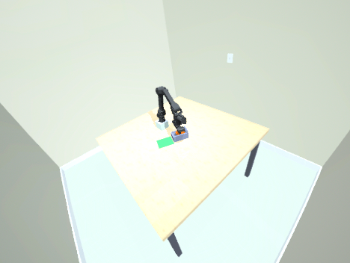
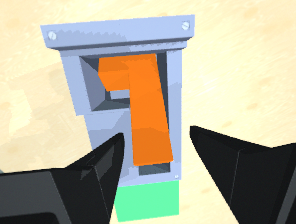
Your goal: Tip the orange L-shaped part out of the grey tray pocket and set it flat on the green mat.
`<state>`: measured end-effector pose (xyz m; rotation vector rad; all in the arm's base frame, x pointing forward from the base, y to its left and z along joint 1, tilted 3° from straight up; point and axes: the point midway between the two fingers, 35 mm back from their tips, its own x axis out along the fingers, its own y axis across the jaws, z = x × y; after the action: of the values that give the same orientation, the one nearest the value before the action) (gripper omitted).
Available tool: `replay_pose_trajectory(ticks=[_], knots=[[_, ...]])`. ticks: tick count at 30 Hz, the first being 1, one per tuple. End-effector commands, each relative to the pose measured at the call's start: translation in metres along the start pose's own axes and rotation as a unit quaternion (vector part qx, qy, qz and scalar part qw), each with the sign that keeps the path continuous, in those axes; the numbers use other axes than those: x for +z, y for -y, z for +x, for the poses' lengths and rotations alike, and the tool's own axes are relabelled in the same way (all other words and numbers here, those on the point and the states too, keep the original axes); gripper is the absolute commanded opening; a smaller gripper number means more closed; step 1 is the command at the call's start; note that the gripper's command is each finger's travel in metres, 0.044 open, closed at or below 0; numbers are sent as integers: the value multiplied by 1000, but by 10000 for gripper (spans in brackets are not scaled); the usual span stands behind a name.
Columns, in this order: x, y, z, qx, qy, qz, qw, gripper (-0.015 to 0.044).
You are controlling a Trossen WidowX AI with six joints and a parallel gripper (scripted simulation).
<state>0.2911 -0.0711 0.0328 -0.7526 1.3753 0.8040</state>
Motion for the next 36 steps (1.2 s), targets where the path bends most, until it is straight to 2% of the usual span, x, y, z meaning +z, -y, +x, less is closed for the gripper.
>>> replay_pose_trajectory(ticks=[1,7,11,22,26,36], knots=[[-2,-3,10,5,-4,2,1000,280],[-2,-4,12,5,-4,2,1000,280],[0,-1,8,2,-1,-1,1000,175],[0,-1,8,2,-1,-1,1000,102],[0,-1,8,2,-1,-1,1000,0],[-1,-2,2,3,-2,0,1000,0]])
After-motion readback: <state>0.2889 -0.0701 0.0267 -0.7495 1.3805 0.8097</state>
